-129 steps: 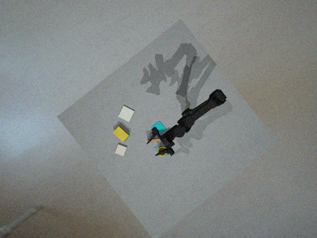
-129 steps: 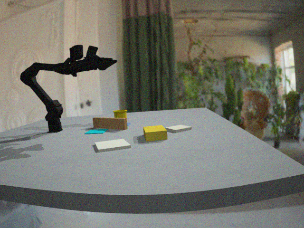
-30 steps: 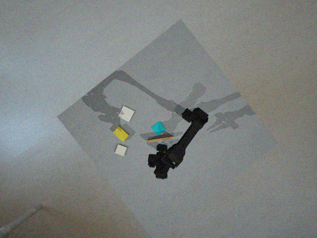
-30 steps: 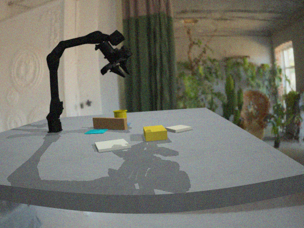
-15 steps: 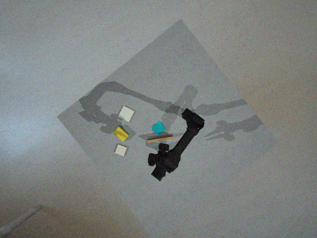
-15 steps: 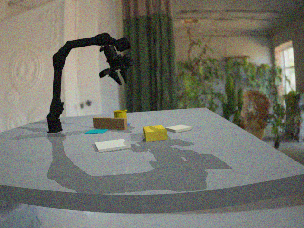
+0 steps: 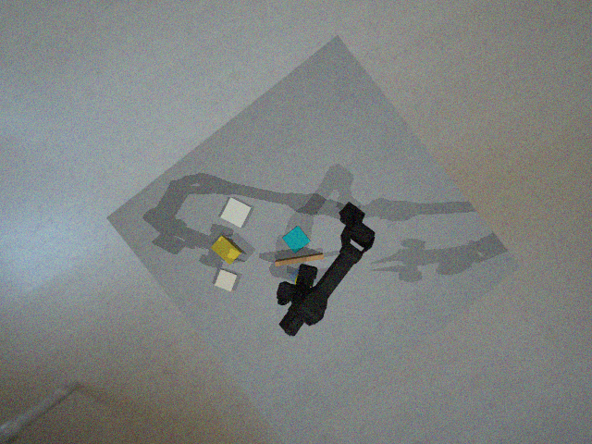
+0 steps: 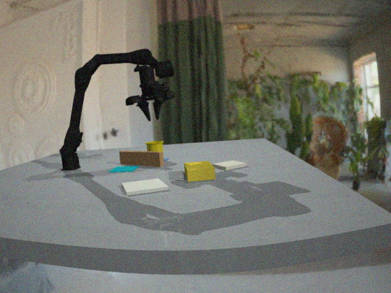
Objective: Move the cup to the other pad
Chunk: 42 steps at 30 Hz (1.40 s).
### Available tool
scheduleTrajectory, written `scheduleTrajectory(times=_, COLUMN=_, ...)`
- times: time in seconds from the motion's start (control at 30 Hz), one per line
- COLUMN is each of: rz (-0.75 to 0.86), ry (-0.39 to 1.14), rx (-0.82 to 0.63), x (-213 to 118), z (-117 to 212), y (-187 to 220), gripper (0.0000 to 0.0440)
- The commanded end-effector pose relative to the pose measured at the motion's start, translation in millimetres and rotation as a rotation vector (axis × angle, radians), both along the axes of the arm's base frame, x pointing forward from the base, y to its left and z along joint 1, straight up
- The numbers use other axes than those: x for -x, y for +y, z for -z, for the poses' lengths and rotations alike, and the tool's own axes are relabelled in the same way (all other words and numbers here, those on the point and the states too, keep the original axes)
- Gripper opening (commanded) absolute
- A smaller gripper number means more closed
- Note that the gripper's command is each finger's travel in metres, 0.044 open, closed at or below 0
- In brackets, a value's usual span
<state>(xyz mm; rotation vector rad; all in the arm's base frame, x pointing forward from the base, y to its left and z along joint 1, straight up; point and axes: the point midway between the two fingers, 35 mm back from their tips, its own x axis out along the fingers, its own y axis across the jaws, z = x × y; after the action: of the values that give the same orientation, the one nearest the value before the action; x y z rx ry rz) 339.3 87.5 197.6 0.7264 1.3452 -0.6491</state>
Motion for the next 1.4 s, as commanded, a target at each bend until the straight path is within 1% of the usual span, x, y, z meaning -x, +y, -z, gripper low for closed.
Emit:
scheduleTrajectory(times=0.0, rz=0.018, ry=0.057, rx=0.028, x=4, z=12, y=-3, gripper=0.0154)
scheduleTrajectory(times=0.33, rz=0.057, ry=0.144, rx=0.075, x=12, z=42, y=-5, gripper=0.0167)
scheduleTrajectory(times=0.7, rz=0.077, ry=0.203, rx=0.112, x=18, z=77, y=-6, gripper=0.0180)
scheduleTrajectory(times=1.2, rz=0.015, ry=0.257, rx=0.136, x=25, z=133, y=-7, gripper=0.0181)
scheduleTrajectory(times=1.27, rz=0.000, ry=0.256, rx=0.135, x=26, z=137, y=-7, gripper=0.0151)
scheduleTrajectory(times=1.37, rz=-0.020, ry=0.249, rx=0.138, x=26, z=139, y=-9, gripper=0.0083)
